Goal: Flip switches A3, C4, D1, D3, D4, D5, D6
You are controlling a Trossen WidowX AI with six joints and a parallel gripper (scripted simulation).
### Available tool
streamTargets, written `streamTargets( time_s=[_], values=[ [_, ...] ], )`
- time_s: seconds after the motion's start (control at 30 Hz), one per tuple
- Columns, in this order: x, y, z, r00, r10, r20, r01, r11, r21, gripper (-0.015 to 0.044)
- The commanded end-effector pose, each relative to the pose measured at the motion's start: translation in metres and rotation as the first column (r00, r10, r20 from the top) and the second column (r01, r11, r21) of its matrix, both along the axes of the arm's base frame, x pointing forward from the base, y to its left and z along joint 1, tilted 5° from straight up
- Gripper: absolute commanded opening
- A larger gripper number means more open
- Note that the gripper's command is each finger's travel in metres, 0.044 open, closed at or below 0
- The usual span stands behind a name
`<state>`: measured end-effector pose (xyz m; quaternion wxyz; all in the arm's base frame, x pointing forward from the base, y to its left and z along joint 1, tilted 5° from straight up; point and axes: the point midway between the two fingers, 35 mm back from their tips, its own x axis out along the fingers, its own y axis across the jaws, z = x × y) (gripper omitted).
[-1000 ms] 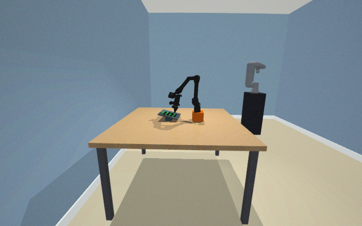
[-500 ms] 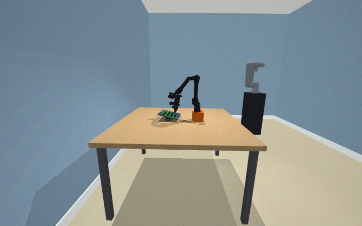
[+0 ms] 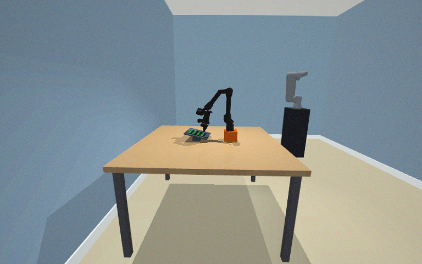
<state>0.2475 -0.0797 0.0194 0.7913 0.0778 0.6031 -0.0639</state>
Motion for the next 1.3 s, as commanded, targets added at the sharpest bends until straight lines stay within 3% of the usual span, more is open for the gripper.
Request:
streamTargets(
  time_s=[0.0,1.27],
  values=[
    [-0.0006,-0.0003,-0.0009,1.0,-0.005,-0.001,0.005,1.0,-0.002,0.0],
    [0.0008,-0.0003,-0.0058,1.0,-0.005,-0.001,0.005,1.0,-0.002,0.0]
  ],
)
